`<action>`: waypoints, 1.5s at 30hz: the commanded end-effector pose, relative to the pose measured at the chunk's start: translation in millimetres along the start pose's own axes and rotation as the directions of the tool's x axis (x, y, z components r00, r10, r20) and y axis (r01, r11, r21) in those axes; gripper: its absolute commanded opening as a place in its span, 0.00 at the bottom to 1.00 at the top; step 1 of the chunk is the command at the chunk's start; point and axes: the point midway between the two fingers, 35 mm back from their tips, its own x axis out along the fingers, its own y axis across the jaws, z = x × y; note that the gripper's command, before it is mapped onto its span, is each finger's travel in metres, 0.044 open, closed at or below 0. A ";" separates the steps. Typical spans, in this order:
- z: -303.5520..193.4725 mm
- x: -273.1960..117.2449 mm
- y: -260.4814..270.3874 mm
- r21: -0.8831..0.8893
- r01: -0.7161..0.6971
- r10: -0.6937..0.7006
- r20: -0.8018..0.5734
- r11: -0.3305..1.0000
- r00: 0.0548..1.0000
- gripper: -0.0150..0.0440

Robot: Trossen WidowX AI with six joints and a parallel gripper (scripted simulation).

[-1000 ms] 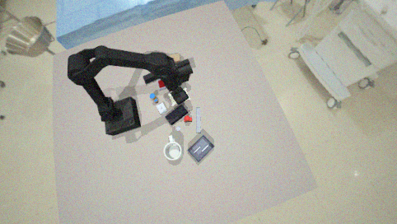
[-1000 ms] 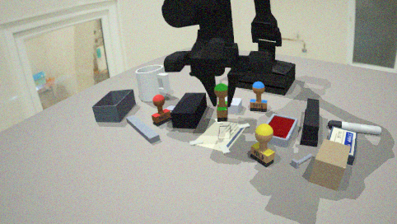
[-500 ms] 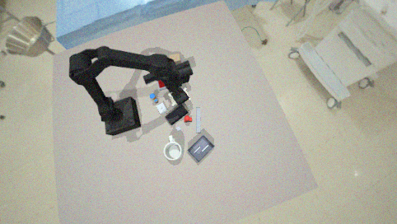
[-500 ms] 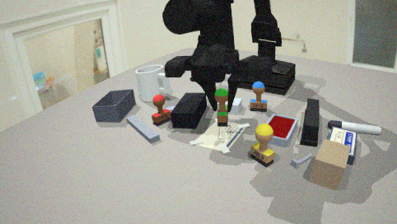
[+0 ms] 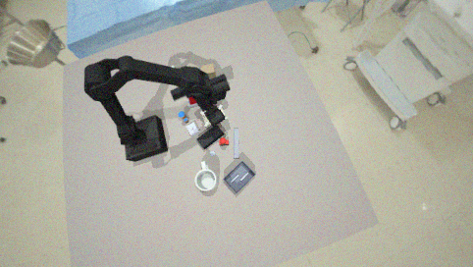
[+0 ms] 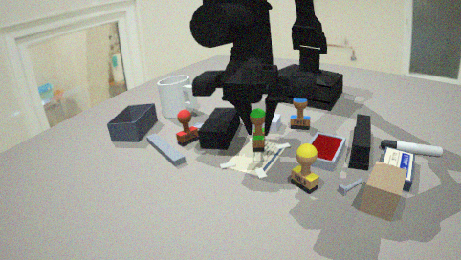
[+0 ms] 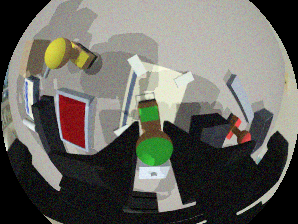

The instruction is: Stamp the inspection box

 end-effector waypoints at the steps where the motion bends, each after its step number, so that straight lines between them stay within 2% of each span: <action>1: -1.4 4.0 0.8 0.003 -0.005 0.005 -0.002 1.000 1.000 0.25; 45: -2.5 17.1 1.1 0.004 -0.005 0.005 -0.001 1.000 1.000 0.25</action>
